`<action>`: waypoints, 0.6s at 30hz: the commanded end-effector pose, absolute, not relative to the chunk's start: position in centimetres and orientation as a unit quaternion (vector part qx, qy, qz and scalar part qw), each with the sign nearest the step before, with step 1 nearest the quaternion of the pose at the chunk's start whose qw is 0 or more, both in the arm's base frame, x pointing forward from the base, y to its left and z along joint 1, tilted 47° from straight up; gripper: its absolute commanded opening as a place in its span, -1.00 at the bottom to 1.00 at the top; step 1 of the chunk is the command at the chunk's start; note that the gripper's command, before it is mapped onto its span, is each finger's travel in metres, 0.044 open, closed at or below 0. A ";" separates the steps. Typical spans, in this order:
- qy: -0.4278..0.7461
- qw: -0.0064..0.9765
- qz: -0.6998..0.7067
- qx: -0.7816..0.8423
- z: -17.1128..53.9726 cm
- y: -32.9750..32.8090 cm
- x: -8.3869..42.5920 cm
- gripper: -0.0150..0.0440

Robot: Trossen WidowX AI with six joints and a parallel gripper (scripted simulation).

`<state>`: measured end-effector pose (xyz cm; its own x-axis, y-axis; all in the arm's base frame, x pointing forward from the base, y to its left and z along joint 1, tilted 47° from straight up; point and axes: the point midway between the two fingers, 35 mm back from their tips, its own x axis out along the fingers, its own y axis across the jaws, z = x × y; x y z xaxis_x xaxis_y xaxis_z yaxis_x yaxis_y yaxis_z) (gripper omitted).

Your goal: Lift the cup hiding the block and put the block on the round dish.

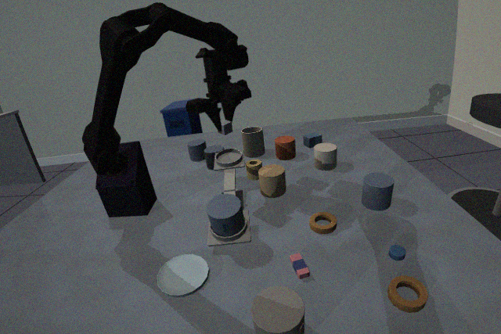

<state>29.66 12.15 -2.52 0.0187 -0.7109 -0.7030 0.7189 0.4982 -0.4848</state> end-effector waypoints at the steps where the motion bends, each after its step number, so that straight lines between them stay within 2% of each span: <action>1: 0.498 0.712 -0.494 0.016 -1.0 10.6 30.6 -0.49; 18: 0.515 0.719 -0.466 0.035 3.7 3.5 32.7 -0.49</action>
<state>32.51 4.97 2.76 0.0255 -0.6393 -0.7686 0.7095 0.5532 -0.4366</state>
